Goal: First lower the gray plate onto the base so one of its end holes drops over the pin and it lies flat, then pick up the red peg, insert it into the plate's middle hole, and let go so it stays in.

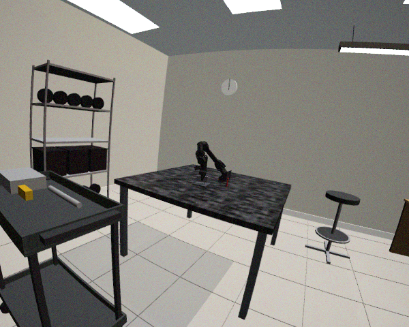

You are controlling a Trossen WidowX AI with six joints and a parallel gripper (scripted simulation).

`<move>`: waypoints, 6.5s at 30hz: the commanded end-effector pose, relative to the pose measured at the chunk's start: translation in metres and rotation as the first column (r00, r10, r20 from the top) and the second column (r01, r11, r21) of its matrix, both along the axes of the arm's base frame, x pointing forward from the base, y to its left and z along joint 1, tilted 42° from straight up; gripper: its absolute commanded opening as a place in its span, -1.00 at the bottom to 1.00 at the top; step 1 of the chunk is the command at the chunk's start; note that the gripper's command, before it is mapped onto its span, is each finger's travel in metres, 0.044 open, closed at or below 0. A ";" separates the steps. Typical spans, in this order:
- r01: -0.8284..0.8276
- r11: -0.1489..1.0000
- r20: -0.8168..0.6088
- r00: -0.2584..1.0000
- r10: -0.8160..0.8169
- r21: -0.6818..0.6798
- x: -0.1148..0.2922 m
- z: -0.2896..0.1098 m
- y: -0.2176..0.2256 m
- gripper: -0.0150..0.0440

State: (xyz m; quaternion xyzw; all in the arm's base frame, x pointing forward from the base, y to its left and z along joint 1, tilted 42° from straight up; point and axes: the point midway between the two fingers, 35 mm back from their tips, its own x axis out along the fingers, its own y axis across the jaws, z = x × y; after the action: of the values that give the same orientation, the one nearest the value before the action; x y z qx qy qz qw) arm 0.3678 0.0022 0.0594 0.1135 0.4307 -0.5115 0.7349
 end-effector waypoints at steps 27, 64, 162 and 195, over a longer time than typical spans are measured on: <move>0.002 1.000 -0.001 1.000 -0.002 -0.001 0.001 -0.008 -0.008 0.67; -0.020 0.999 -0.032 0.999 0.021 0.028 -0.108 -0.021 0.181 1.00; -0.015 1.000 -0.027 1.000 0.015 0.009 -0.146 -0.105 0.157 -0.49; -0.004 1.000 -0.022 1.000 0.004 0.024 -0.115 -0.059 0.165 -0.49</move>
State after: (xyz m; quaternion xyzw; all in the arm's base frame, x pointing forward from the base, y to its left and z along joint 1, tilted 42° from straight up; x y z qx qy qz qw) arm 0.2454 0.1693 -0.0063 0.1108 0.4461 -0.5087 0.7280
